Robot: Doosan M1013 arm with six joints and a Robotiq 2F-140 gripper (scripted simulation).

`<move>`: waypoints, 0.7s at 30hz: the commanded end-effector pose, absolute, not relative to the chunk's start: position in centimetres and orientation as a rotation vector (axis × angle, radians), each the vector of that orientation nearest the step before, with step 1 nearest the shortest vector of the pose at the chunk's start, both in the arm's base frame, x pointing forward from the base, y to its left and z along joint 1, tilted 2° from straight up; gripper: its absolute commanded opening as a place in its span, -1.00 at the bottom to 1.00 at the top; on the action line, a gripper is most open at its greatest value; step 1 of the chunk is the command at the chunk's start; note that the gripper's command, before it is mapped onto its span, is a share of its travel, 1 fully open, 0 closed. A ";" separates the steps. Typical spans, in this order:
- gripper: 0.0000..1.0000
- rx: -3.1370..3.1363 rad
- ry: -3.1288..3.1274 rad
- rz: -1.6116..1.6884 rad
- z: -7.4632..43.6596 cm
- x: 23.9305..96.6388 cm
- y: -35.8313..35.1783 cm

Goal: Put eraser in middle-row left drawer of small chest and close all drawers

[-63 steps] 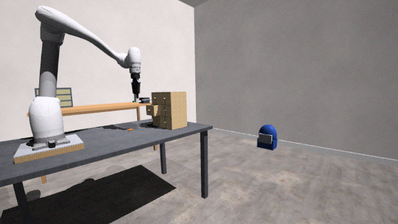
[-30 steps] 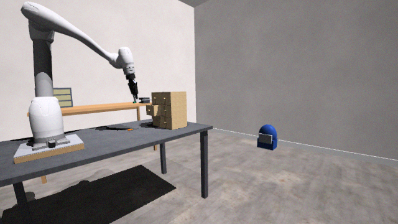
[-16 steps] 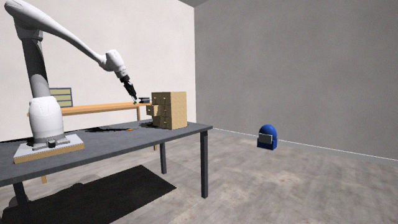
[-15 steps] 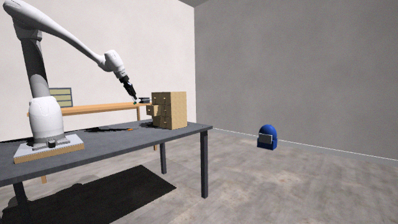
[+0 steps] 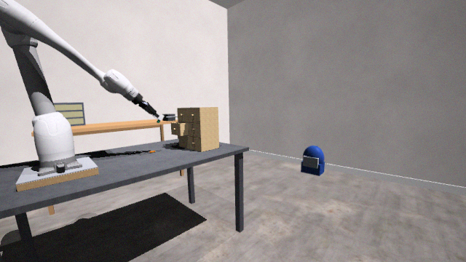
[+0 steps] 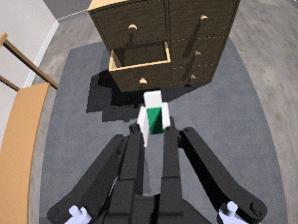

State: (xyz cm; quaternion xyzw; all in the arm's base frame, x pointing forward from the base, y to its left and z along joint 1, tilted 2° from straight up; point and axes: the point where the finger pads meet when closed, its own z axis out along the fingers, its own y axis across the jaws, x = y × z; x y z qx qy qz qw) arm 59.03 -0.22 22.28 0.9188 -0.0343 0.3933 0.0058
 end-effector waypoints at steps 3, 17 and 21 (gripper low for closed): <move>-0.77 2.850 -0.095 1.325 22.2 59.1 0.1; -0.77 2.838 -0.089 1.368 22.3 59.2 0.4; -0.77 2.830 -0.091 1.376 22.3 59.2 0.3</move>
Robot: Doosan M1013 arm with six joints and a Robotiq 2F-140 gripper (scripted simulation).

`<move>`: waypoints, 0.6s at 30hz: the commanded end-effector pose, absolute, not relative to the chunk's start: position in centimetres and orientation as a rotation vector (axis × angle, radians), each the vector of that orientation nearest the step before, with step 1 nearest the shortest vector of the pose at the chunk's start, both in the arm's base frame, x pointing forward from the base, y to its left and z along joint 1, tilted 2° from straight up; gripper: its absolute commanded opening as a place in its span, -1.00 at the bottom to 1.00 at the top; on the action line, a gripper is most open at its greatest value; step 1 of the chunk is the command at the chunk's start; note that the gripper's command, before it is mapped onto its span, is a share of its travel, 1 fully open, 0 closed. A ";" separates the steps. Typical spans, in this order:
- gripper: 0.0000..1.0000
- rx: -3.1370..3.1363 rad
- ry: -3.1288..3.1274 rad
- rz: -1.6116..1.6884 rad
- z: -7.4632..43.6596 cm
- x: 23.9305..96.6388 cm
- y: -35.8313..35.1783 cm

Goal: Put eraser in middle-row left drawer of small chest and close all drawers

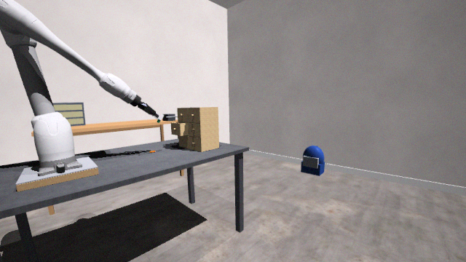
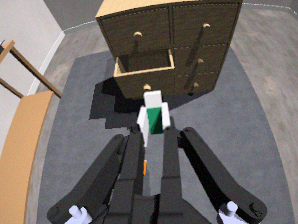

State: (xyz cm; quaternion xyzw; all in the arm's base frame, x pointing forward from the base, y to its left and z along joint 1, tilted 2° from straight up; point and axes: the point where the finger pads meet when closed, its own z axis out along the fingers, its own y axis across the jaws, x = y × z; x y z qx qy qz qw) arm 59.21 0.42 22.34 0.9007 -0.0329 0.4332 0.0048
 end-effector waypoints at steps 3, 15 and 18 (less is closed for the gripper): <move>-0.77 2.824 -0.094 1.379 22.3 59.2 0.2; -0.77 2.817 -0.097 1.386 21.9 58.8 0.1; -0.77 2.817 -0.093 1.395 21.9 58.8 0.2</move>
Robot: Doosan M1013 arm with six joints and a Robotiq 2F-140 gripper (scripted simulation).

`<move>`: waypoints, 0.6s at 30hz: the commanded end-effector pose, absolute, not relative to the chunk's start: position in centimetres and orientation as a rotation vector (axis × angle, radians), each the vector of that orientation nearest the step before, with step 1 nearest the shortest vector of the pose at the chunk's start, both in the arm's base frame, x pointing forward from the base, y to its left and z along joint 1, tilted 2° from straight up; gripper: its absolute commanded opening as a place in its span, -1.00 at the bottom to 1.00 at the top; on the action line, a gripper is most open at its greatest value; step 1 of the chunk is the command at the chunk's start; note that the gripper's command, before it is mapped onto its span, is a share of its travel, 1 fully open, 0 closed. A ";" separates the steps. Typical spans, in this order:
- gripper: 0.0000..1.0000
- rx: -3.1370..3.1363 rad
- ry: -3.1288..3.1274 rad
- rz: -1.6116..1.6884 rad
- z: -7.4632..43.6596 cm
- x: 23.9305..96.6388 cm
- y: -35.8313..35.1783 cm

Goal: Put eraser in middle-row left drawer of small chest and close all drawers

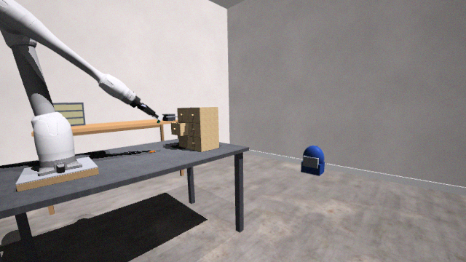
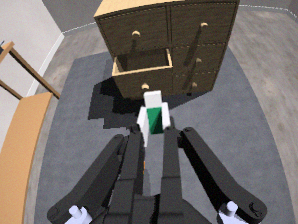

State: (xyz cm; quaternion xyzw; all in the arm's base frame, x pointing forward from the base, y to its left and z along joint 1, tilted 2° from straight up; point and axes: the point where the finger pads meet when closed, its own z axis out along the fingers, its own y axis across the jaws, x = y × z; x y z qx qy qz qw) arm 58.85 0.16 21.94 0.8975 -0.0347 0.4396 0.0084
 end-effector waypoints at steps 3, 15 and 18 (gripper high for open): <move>-0.77 2.816 -0.092 1.402 21.9 58.8 0.3; -0.77 2.793 -0.095 1.435 21.9 58.8 0.1; -0.77 2.784 -0.098 1.441 22.0 58.8 0.0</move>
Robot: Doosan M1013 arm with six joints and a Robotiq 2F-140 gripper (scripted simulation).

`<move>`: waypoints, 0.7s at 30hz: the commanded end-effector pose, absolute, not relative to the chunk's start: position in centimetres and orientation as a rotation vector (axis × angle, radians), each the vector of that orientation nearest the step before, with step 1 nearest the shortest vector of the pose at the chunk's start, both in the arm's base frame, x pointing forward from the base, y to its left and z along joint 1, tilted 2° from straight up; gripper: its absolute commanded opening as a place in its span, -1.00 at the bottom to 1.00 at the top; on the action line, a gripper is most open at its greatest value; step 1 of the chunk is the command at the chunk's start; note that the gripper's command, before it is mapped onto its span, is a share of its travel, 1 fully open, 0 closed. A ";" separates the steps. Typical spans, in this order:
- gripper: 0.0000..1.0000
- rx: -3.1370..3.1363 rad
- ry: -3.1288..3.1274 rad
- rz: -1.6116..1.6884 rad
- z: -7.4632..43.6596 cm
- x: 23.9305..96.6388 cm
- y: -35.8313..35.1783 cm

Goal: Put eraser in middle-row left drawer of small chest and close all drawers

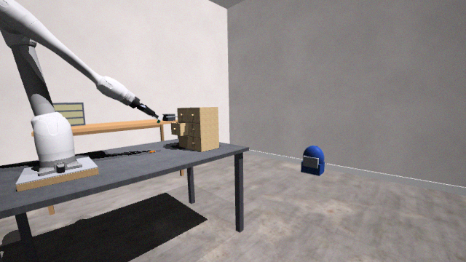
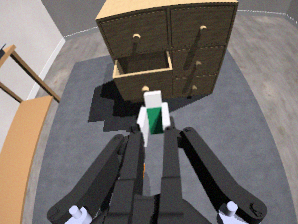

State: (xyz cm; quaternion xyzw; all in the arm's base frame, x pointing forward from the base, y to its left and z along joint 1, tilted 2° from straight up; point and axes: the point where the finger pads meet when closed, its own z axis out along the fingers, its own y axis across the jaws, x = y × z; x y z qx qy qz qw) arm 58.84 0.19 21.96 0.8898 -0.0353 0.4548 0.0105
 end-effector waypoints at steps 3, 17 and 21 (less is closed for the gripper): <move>-0.77 2.781 -0.100 1.443 22.0 58.8 -0.1; -0.77 2.656 -0.100 1.647 21.8 58.5 -0.2; -0.77 2.641 -0.100 1.671 21.7 58.5 -0.2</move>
